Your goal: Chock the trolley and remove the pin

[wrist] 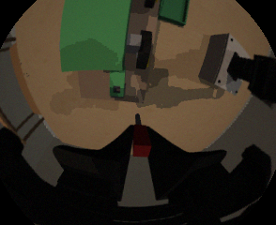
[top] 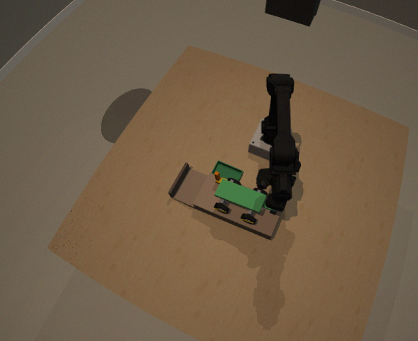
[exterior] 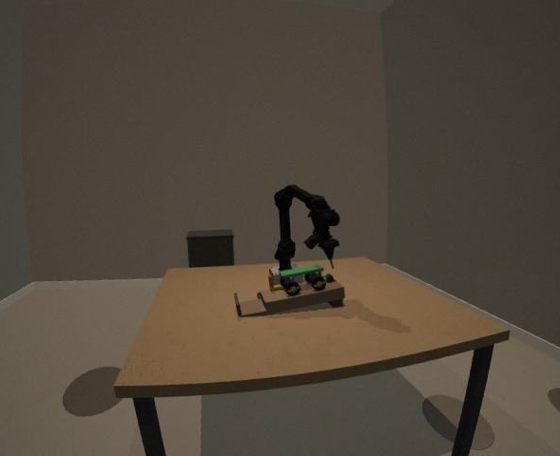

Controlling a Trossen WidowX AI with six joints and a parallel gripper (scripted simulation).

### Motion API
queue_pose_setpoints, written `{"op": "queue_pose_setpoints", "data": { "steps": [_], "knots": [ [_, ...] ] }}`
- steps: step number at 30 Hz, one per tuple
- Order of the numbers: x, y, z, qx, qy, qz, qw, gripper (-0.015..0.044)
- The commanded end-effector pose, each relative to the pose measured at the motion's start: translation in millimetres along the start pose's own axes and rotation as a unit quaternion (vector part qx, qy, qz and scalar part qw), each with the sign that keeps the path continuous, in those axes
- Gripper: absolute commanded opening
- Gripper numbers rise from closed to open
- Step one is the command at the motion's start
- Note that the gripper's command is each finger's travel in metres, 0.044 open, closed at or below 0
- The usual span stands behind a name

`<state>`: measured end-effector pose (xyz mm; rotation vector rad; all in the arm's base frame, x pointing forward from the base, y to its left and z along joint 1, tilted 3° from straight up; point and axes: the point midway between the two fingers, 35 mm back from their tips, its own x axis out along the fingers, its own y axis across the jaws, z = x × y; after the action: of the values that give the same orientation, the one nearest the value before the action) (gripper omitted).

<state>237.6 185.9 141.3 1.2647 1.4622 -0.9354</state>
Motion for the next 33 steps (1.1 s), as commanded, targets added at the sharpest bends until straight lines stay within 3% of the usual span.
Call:
{"op": "queue_pose_setpoints", "data": {
  "steps": [1,15,33],
  "knots": [
    [-0.2,-14.1,-0.1,0.001,0.000,0.003,1.000,0.0000],
    [-0.4,-44.7,2.3,0.001,-0.001,0.002,1.000,0.0000],
    [-8.1,-40.3,69.2,0.001,-0.004,0.002,1.000,0.0000]
  ]
}}
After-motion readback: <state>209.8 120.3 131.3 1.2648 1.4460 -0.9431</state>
